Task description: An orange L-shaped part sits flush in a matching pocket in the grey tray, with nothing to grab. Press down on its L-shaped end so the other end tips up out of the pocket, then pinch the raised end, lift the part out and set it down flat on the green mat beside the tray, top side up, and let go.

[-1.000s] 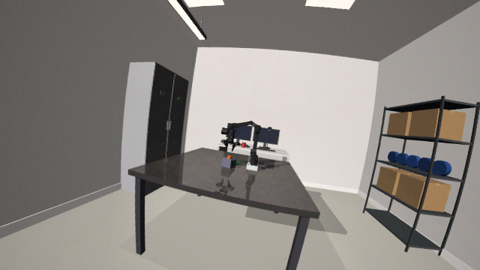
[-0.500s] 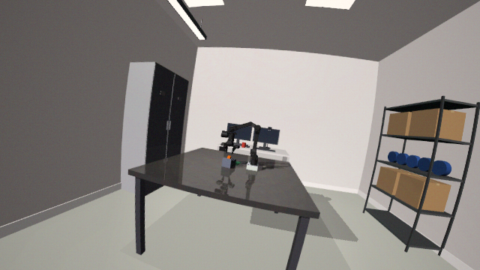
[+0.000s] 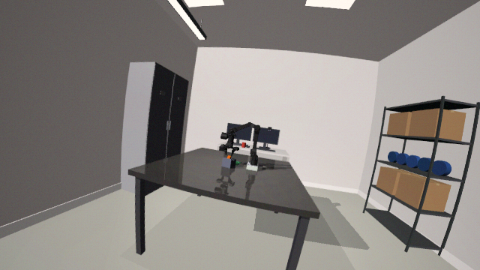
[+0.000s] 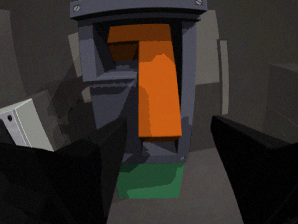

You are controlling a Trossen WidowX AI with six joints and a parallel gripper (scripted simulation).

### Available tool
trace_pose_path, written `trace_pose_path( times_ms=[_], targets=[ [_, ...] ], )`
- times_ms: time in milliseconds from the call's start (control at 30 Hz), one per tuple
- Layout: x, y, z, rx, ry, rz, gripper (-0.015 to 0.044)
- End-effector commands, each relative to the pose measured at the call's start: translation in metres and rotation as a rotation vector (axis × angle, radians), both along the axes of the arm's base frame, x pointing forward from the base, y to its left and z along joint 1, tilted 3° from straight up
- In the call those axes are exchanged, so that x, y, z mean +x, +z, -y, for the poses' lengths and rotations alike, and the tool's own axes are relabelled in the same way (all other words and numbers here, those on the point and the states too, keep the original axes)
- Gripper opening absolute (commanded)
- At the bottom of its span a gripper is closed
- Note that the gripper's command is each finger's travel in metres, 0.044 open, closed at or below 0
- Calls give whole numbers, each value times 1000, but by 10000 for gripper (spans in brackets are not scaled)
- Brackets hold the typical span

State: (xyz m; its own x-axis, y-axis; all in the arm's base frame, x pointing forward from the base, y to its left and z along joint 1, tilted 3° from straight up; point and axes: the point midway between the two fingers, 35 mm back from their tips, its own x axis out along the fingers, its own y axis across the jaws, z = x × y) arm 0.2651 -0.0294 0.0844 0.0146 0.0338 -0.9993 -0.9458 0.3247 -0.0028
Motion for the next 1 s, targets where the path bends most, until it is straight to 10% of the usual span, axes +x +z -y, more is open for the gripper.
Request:
trace_pose_path(
  times_ms=[0, 633, 967],
  targets=[
    [-3, -10, 0, -1, 3, -15, 280],
    [-4, -33, -1, -1, 3, -16, 280],
    [-1, -29, -1, 1, 4, -4, 155]
  ],
)
